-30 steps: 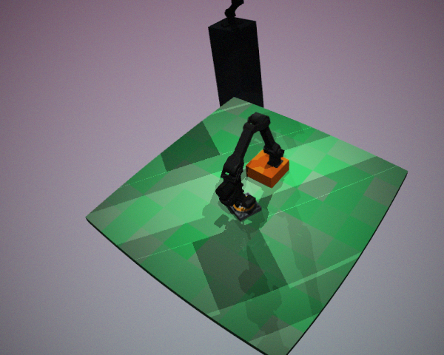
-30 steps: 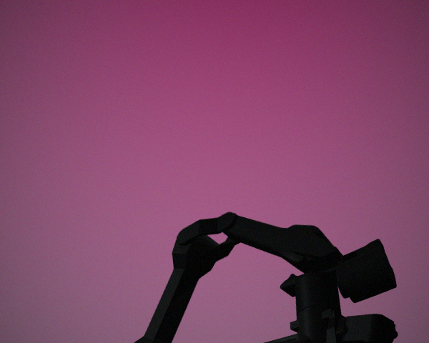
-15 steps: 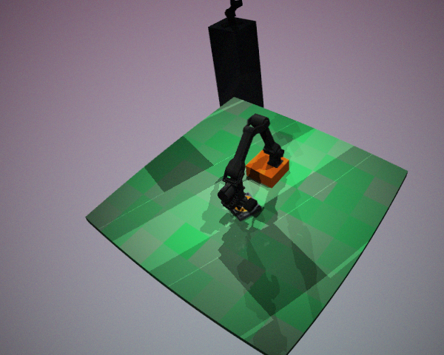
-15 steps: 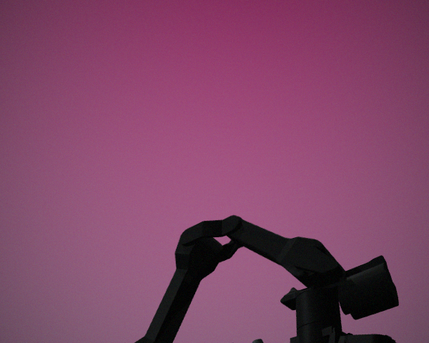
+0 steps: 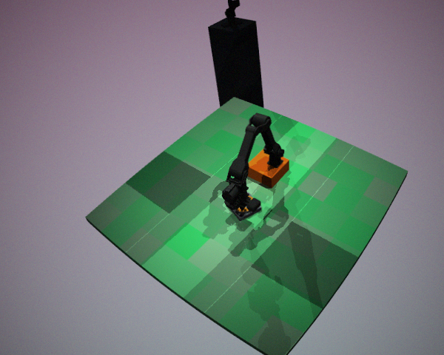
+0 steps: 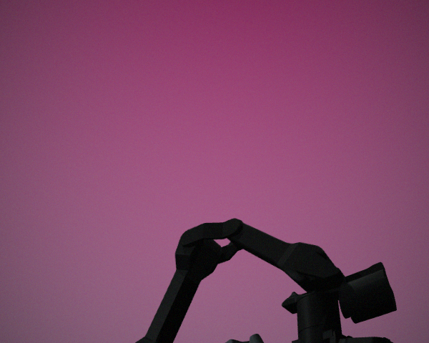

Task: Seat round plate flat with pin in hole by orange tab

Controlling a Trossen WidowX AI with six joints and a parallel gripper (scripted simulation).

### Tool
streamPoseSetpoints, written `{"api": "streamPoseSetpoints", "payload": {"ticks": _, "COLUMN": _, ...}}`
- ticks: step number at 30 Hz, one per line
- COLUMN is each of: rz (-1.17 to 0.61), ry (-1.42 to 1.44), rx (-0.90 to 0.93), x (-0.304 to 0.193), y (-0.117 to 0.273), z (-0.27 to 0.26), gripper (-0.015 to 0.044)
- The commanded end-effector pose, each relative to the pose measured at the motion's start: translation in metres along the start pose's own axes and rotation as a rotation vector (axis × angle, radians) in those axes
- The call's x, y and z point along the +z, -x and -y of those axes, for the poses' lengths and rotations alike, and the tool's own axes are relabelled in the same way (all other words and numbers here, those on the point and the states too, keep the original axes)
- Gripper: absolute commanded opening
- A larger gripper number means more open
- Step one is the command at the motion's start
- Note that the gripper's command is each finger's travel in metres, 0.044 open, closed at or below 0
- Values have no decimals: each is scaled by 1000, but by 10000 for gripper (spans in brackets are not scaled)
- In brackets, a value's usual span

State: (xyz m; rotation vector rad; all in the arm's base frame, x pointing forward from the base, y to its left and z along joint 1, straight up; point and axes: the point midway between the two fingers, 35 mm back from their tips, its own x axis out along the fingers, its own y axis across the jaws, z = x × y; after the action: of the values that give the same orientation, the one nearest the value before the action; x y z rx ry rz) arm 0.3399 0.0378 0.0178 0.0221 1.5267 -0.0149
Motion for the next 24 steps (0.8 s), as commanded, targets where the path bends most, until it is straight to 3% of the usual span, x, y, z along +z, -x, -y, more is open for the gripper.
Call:
{"api": "streamPoseSetpoints", "payload": {"ticks": 1, "rz": -13, "ry": 2, "rx": 5, "x": -7, "y": -3, "z": -6, "gripper": 0}}
{"api": "streamPoseSetpoints", "payload": {"ticks": 24, "rz": -14, "ry": 2, "rx": 6, "x": -18, "y": -2, "z": -16, "gripper": 0}}
